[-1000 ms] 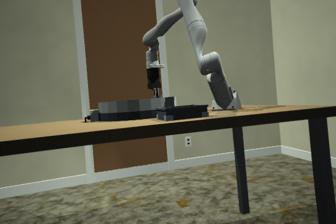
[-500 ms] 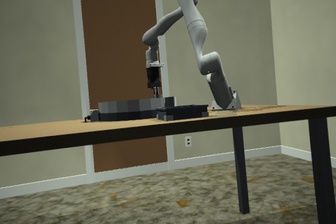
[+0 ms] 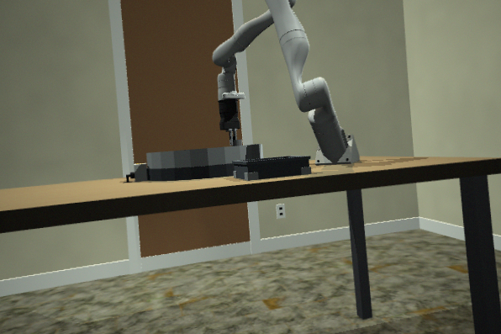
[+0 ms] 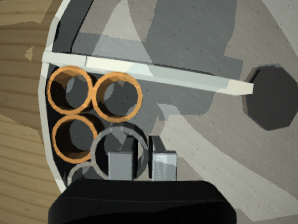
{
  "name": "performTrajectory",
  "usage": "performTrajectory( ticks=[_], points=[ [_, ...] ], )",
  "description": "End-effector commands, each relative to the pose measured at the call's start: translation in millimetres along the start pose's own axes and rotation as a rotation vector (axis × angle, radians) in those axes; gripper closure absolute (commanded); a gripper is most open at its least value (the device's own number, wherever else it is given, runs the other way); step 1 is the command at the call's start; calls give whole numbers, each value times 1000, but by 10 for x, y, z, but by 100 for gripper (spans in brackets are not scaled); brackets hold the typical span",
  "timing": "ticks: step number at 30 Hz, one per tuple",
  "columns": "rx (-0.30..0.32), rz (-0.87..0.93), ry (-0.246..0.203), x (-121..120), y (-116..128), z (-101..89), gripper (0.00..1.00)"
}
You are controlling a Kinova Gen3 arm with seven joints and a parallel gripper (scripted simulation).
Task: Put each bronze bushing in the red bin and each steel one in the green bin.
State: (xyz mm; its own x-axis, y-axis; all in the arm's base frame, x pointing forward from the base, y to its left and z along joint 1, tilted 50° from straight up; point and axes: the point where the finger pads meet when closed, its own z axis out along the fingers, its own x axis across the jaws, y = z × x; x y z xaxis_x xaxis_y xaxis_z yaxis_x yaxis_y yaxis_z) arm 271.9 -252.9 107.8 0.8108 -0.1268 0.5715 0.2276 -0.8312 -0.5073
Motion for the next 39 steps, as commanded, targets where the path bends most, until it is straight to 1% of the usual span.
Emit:
performTrajectory(
  ticks=[1,39],
  points=[
    [-3,1,1,-1,9,-18,100],
    [-3,1,1,-1,9,-120,100]
  ],
)
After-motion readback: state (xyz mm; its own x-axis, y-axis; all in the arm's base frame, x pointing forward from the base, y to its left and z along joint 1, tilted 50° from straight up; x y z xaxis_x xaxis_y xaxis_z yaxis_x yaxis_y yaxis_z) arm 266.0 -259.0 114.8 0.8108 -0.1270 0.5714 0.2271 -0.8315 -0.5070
